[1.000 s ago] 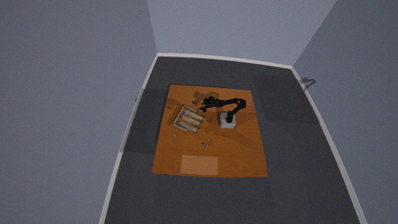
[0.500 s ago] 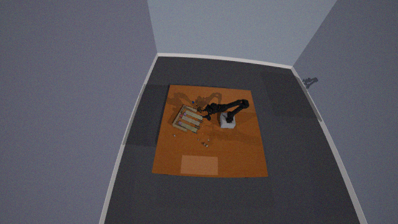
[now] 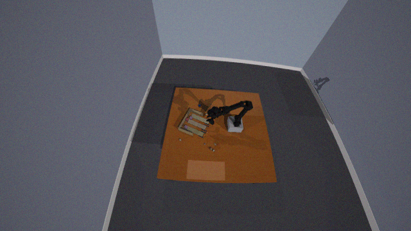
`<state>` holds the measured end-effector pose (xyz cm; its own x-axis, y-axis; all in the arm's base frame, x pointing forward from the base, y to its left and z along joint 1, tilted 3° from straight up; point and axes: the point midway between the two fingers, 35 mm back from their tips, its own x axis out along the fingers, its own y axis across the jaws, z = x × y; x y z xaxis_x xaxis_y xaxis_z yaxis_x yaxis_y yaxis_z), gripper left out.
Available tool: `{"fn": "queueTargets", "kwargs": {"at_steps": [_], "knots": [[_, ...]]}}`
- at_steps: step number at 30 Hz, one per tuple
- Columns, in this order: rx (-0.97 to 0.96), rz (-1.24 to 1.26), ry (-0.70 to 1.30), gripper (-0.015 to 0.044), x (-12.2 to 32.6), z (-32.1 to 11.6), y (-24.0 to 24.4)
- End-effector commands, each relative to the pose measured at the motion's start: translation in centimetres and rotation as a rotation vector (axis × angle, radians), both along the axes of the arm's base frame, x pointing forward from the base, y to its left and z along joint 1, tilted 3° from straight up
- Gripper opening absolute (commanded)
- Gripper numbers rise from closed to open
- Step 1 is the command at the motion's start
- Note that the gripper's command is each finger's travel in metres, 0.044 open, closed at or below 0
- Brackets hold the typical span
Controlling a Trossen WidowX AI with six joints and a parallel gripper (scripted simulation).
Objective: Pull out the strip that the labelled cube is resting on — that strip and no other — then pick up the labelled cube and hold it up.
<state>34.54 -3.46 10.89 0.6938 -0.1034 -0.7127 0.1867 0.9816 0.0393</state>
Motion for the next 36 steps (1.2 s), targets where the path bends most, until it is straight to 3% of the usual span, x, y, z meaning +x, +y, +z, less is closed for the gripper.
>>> {"fn": "queueTargets", "kwargs": {"at_steps": [1, 7, 20, 36], "knots": [[0.065, -0.03, 0.115, 0.0138, 2.3, -0.8, 1.0], [0.154, -0.1, 0.33, 0.0, 5.5, -3.4, 3.4], [0.205, -0.293, 0.733, 0.0, 9.0, -10.4, 8.8], [0.204, -0.296, 0.738, 0.0, 8.9, -12.2, 8.5]]}}
